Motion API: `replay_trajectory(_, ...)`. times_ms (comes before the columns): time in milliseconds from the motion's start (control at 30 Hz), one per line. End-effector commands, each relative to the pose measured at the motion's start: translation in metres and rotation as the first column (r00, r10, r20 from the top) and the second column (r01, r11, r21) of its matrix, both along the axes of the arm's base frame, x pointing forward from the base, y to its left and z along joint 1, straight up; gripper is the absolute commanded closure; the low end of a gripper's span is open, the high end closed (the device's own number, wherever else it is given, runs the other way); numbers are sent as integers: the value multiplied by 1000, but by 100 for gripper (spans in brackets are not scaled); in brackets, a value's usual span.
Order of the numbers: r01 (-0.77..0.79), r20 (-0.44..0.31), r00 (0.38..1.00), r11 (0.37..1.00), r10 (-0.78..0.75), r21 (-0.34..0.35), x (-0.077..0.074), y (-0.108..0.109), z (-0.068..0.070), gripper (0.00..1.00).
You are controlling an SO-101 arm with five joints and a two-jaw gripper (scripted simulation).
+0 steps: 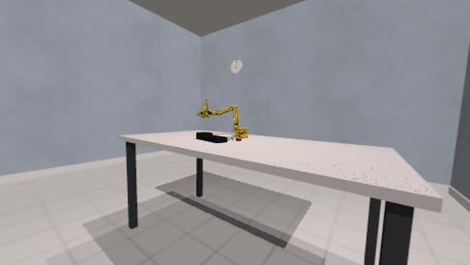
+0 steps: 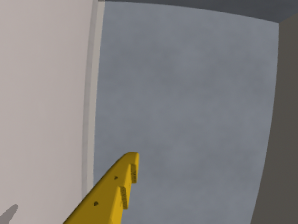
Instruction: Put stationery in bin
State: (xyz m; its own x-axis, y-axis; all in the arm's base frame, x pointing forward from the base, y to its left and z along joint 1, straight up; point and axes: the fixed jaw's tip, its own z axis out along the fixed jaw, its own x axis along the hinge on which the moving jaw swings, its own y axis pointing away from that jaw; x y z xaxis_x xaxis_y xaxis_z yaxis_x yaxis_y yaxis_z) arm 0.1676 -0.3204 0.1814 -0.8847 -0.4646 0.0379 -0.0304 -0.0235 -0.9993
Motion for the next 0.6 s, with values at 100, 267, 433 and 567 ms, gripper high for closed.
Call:
replay_trajectory(100,0,11,1000,1000,0,-18,0,1,7,0)
replay_trajectory(267,0,11,1000,1000,0,-18,0,1,7,0)
replay_trajectory(433,-55,-10,998,997,55,54,13,17,0,0)
replay_trajectory(567,-97,-20,995,990,99,100,23,31,-2,0)
